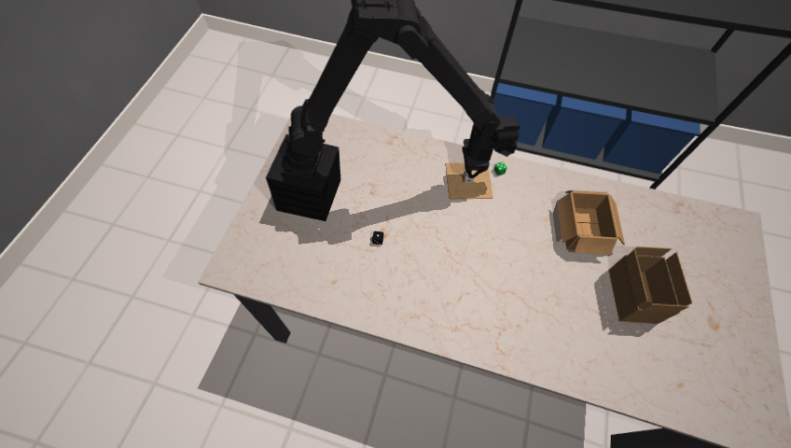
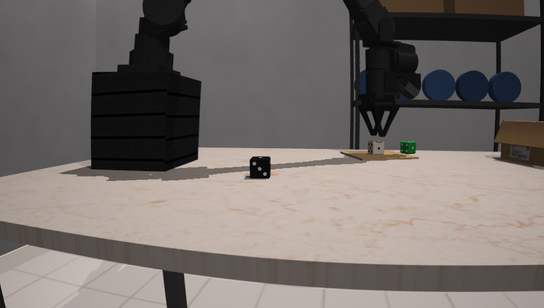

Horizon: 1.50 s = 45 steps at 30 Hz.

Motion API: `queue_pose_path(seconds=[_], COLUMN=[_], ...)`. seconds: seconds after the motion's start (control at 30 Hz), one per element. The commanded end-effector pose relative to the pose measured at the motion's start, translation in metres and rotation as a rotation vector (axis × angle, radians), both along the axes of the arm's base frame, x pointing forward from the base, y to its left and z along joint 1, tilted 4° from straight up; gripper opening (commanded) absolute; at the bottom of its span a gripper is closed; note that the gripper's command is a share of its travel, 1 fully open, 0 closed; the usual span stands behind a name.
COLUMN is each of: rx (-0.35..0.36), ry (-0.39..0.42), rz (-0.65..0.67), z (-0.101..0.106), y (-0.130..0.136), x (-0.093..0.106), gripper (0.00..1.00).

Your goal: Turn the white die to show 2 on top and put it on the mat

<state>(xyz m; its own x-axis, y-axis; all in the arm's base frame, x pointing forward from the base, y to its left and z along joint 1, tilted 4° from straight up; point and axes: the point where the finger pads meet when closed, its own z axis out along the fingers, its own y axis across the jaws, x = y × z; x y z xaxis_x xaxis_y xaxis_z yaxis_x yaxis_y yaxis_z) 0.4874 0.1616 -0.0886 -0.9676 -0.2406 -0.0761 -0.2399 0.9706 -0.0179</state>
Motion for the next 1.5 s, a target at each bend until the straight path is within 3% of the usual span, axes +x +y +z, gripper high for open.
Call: queue_pose_path(seconds=[0.0, 1.47], rx=[-0.006, -0.006], ry=[0.013, 0.012], rz=[0.011, 0.007], z=[-0.0127, -0.0112], y=[0.0039, 0.0049], x=[-0.0064, -0.0106], gripper=[0.45, 0.45])
